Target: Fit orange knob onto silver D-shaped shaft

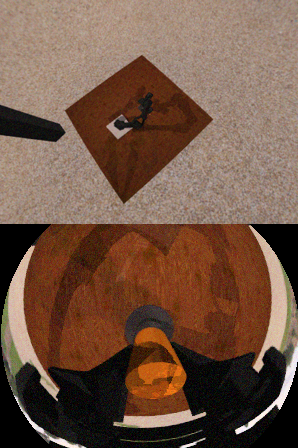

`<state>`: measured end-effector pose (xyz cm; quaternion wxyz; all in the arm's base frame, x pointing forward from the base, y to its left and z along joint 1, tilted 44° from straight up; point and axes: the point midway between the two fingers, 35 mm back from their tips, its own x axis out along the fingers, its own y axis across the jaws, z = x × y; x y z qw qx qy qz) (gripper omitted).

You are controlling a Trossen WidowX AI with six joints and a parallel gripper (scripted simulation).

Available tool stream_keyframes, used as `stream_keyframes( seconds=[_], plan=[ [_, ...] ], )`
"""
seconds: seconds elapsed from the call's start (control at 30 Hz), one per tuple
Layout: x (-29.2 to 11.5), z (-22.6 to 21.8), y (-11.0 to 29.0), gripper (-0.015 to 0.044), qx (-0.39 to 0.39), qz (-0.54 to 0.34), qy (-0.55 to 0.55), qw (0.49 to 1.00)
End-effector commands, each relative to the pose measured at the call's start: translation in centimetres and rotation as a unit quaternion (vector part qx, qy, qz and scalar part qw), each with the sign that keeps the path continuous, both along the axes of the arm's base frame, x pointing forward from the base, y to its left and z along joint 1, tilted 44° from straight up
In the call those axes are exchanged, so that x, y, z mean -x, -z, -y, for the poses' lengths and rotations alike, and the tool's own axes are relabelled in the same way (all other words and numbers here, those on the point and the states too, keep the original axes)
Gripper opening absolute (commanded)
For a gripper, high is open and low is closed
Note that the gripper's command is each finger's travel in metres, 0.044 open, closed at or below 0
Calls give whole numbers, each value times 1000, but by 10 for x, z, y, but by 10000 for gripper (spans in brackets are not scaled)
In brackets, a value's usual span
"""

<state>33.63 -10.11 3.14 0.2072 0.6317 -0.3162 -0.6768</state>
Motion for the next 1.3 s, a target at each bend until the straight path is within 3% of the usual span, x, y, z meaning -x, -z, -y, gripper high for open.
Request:
stream_keyframes(
  seconds=[0.0,0.53,0.77,1.0,1.27],
  plan=[
    [1,0,1,0,-1,-8,-9,1000],
    [0,-1,-2,0,0,-5,-6,1000],
    [-1,-1,-1,0,17,99,104,990],
    [0,1,1,0,45,259,275,925],
    [0,0,0,0,72,420,446,788]
  ],
)
